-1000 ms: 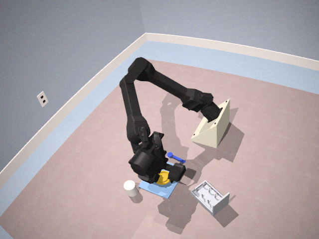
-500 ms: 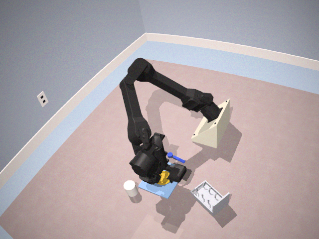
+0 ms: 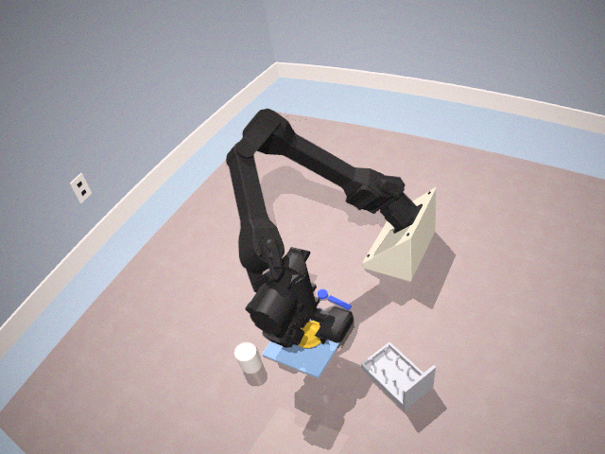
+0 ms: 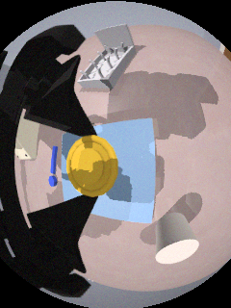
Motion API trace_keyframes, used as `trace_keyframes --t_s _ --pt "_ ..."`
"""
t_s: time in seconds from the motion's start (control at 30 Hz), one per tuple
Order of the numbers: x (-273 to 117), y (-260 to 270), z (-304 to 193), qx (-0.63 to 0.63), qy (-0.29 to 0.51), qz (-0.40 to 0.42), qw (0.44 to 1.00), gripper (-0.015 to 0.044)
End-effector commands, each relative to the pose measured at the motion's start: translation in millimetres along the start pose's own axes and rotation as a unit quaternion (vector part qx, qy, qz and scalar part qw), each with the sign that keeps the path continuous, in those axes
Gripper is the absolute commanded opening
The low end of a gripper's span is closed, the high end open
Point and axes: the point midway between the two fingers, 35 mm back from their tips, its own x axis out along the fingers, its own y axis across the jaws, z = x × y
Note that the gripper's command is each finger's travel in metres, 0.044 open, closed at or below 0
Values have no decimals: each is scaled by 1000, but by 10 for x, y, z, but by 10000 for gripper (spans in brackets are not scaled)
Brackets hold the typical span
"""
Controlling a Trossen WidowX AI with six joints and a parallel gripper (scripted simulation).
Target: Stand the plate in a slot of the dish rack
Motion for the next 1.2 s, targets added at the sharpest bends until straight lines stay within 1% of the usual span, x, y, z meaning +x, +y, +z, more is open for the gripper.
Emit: trace_keyframes --t_s 0.0,0.03,0.37,1.0,1.17 --pt "-199 27 72 3 -6 5 1000 21" --pt "-248 31 81 3 -6 6 1000 0" --pt "-723 64 133 9 -7 13 1000 0" --pt "-1508 68 140 3 -4 3 1000 0" --pt "-1569 111 118 12 -4 3 1000 0"
